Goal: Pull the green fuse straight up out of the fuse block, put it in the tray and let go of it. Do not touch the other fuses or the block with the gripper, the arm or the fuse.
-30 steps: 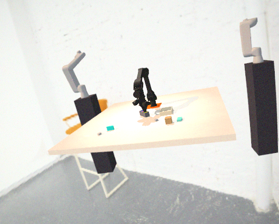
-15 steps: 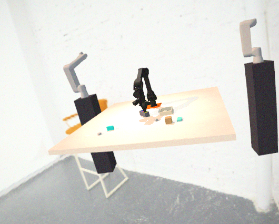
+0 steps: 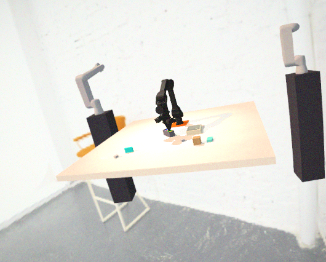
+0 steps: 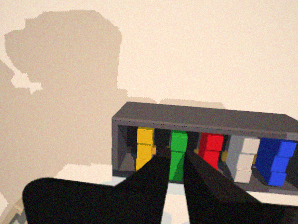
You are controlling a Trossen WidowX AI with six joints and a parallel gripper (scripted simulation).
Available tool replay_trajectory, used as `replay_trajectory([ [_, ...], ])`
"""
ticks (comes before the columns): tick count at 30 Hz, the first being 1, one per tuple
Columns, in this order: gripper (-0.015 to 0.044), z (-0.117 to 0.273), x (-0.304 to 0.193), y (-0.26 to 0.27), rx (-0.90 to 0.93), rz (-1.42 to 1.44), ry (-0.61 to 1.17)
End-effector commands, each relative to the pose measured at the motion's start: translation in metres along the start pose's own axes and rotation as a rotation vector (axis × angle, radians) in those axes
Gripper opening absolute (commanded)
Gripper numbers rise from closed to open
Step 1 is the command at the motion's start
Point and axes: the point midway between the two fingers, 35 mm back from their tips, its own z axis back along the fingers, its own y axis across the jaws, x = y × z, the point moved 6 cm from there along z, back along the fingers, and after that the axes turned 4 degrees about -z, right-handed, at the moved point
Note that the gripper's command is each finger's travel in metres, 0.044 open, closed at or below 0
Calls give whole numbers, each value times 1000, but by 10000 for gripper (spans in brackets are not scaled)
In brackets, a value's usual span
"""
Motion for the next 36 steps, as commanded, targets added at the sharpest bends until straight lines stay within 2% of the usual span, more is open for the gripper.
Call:
replay_trajectory([
  [1, 0, 3, 1, 1, 2, 0, -2],
  [36, 0, 21, 1, 1, 1, 1, -3],
])
